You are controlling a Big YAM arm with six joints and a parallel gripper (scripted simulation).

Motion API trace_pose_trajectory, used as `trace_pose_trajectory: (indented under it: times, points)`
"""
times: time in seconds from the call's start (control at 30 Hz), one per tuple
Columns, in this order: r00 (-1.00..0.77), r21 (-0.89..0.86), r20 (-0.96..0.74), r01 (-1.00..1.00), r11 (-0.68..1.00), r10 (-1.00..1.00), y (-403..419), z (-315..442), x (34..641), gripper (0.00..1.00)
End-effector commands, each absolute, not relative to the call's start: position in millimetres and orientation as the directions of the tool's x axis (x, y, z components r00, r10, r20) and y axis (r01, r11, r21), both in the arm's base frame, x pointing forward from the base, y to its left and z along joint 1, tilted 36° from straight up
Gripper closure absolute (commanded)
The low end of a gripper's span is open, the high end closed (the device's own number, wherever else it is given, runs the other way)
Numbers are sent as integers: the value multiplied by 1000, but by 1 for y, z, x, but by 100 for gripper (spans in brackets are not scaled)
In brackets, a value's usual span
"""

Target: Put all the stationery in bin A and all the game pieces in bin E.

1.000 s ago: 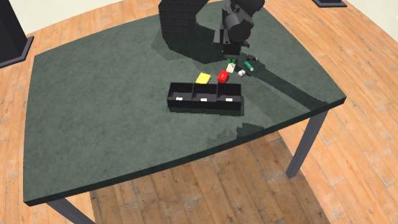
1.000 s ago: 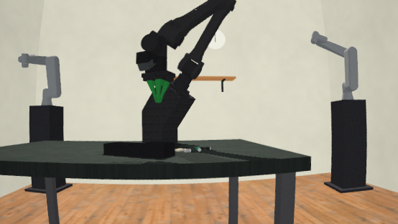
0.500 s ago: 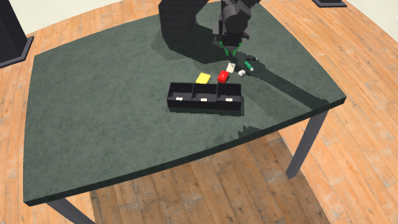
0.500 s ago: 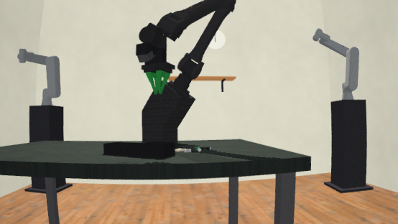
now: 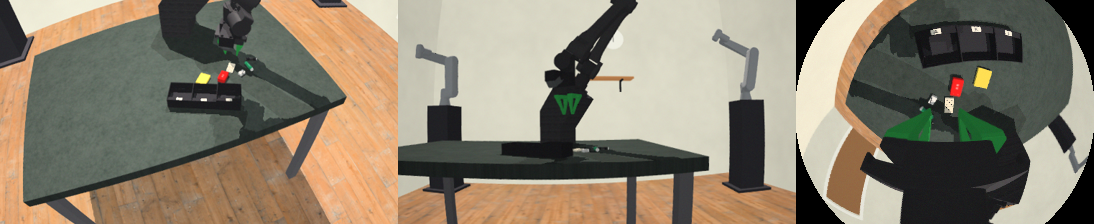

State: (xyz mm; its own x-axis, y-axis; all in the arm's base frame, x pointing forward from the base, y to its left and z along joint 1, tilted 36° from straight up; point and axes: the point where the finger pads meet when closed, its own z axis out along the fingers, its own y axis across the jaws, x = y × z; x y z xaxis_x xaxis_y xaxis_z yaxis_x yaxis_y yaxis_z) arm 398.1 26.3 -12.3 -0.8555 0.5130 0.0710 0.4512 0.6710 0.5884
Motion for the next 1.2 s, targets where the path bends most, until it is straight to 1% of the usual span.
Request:
trace_pose_trajectory:
  times: [0.0,0.4,0.47,0.53,0.6,0.77,1.17]
  points:
    - [-833,588,73,480,651,548,39,-26,392,61]
    - [-833,587,77,482,651,548,102,-79,340,61]
    - [-833,587,77,482,651,548,102,-79,340,61]
    - [-819,609,40,474,636,573,91,-65,360,61]
    - [-819,609,39,474,636,573,90,-64,363,61]
    - [-828,593,69,482,645,556,97,-74,349,61]
    - [-833,594,63,474,650,550,99,-75,345,61]
